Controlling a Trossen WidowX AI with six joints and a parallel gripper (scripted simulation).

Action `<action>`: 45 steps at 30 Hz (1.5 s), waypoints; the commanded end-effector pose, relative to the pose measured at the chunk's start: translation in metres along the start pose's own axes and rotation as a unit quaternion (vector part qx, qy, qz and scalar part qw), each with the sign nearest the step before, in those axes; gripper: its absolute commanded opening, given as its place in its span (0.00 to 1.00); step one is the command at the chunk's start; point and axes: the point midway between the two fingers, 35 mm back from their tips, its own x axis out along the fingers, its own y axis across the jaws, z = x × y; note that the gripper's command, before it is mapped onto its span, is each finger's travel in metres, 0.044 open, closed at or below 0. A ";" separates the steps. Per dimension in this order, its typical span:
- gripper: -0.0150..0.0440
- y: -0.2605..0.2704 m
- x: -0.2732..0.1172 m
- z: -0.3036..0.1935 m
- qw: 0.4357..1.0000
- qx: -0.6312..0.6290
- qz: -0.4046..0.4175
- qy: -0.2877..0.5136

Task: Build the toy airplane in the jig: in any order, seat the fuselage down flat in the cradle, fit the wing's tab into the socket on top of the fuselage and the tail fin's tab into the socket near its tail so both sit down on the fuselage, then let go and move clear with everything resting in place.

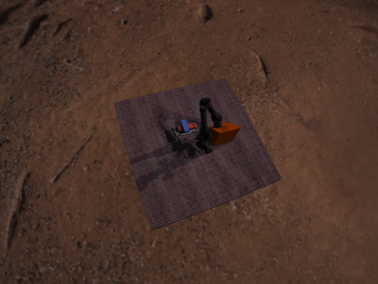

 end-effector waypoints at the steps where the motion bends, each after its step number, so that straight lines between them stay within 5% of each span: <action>1: 0.25 0.000 -0.013 -0.001 1.000 0.002 -0.001 0.006; 19: 0.25 -0.007 -0.065 -0.011 1.000 0.008 -0.013 0.024; 45: 0.25 -0.082 -0.063 0.015 1.000 0.013 0.015 0.021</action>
